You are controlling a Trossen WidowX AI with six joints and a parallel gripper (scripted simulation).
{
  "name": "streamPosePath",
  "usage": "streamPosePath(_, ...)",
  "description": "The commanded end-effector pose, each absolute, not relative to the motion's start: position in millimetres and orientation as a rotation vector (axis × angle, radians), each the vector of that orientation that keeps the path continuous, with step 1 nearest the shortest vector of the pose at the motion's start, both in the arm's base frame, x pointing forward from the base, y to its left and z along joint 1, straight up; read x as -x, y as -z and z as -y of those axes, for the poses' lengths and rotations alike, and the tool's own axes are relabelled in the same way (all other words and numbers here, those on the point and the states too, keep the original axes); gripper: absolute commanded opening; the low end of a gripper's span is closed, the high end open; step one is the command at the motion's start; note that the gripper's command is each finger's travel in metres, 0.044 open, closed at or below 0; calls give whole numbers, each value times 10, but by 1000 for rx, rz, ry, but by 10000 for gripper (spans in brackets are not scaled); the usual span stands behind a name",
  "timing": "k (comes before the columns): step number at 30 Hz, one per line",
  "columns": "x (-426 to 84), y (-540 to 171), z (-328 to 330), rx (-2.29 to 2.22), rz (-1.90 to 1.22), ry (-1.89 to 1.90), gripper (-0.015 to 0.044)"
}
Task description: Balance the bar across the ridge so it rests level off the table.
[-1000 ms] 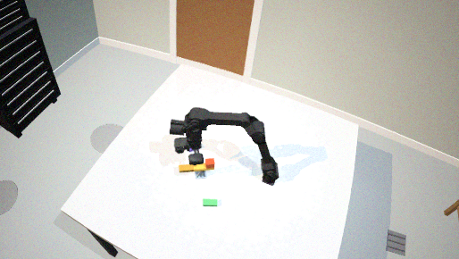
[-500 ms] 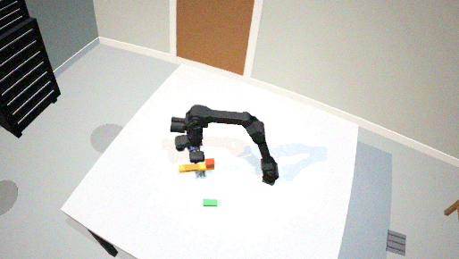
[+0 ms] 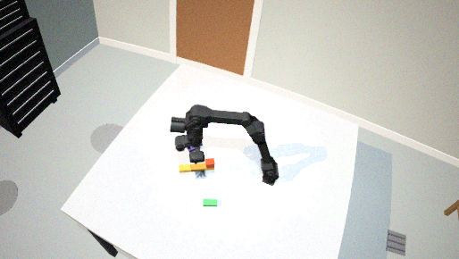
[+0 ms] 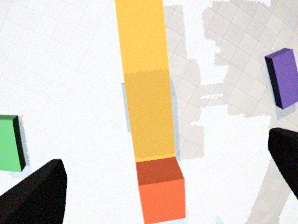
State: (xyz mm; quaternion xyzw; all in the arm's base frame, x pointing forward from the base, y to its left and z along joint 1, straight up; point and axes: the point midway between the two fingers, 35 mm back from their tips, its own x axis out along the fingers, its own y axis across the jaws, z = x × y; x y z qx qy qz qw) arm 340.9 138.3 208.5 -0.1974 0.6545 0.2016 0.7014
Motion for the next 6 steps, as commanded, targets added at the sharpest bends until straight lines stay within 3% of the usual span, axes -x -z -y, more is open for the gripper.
streamPosePath(1,-3406,-2087,-1383,439,-1459,-449,440)
streamPosePath(6,-3406,-2087,-1383,439,-1459,-449,440)
